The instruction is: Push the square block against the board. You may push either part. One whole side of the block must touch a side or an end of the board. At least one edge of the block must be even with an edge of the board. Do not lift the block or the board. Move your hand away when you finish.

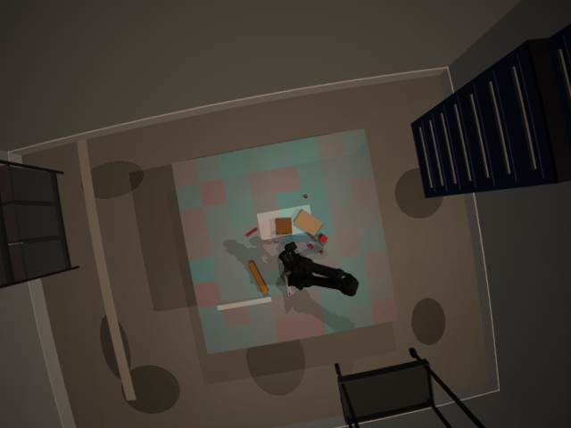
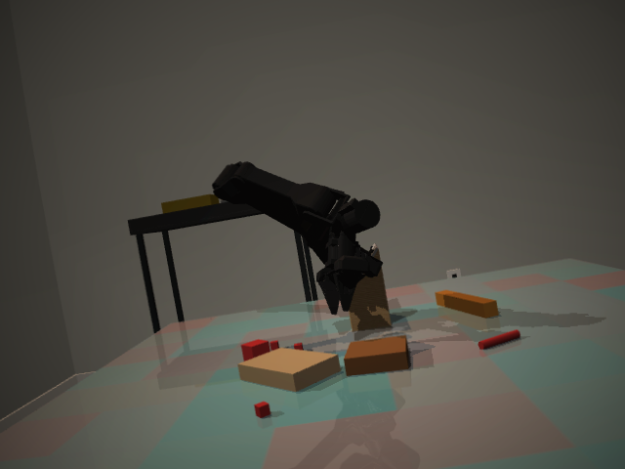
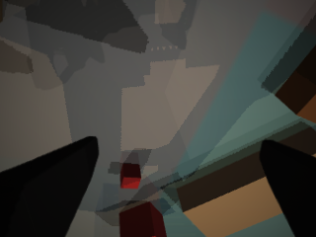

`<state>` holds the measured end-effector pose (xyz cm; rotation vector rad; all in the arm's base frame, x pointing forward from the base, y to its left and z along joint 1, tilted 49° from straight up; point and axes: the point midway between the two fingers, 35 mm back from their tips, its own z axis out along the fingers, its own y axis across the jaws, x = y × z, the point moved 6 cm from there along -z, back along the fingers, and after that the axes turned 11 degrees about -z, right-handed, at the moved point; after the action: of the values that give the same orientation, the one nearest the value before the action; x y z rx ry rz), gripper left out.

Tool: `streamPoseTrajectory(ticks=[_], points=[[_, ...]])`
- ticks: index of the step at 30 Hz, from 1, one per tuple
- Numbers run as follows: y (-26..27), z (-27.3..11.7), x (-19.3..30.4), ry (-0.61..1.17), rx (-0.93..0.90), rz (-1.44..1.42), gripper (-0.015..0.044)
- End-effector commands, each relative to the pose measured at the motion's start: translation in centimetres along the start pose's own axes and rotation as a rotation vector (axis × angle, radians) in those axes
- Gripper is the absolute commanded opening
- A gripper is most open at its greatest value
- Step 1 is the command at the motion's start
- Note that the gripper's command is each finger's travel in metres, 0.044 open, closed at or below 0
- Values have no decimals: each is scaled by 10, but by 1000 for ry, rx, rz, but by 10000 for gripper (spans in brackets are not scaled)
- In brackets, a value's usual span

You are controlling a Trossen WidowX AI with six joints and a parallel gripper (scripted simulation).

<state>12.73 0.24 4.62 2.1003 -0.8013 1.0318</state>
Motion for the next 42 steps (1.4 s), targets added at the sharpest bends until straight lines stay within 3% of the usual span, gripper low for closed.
streamPoseTrajectory(ticks=[1, 15, 33, 42], points=[[0, 0, 0, 0, 0, 0, 374], [-80, 2, 49, -94, -92, 371, 6], [-178, 56, 131, -178, -259, 941, 0], [-195, 81, 150, -189, -305, 1081, 0]])
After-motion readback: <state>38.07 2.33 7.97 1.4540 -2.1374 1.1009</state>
